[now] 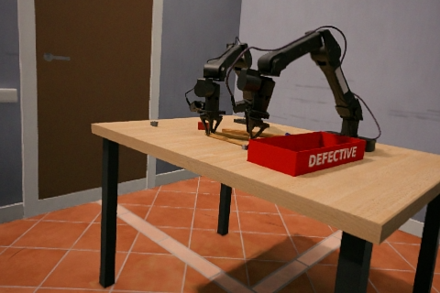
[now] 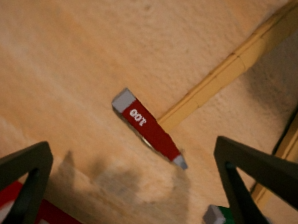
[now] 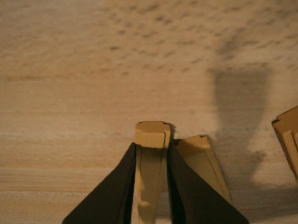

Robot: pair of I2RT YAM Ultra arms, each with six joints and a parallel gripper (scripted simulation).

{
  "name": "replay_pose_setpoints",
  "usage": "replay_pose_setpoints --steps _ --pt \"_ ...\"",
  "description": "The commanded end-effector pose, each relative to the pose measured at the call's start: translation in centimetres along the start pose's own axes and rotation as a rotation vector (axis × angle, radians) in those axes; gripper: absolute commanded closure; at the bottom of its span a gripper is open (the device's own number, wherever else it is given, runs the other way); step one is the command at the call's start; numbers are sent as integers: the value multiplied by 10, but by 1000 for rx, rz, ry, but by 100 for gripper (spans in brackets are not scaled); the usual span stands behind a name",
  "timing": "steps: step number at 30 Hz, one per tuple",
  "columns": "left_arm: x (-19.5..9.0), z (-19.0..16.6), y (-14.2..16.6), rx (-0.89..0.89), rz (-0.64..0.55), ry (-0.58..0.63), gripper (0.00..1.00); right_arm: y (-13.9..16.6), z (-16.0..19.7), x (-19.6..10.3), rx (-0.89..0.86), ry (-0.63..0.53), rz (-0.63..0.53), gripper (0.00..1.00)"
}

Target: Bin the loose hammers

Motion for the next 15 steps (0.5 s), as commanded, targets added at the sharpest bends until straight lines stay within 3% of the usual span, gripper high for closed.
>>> replay_pose_setpoints --steps 1,15 --pt "-16 3 -4 177 -128 36 0 -3 -2 -4 -3 -6 -26 82" --pt "-6 17 17 670 -205 147 0 -3 -2 -4 -3 -6 -26 82"
Point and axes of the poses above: on each arm, the point where the finger pads meet when closed, its own x axis out along the fingers, its own z axis across the jaws, y = z × x, the point moved 10 cm from there along -x, back along the fingers, and after that the axes turned 11 degrees about -x, right-handed, at the moved point
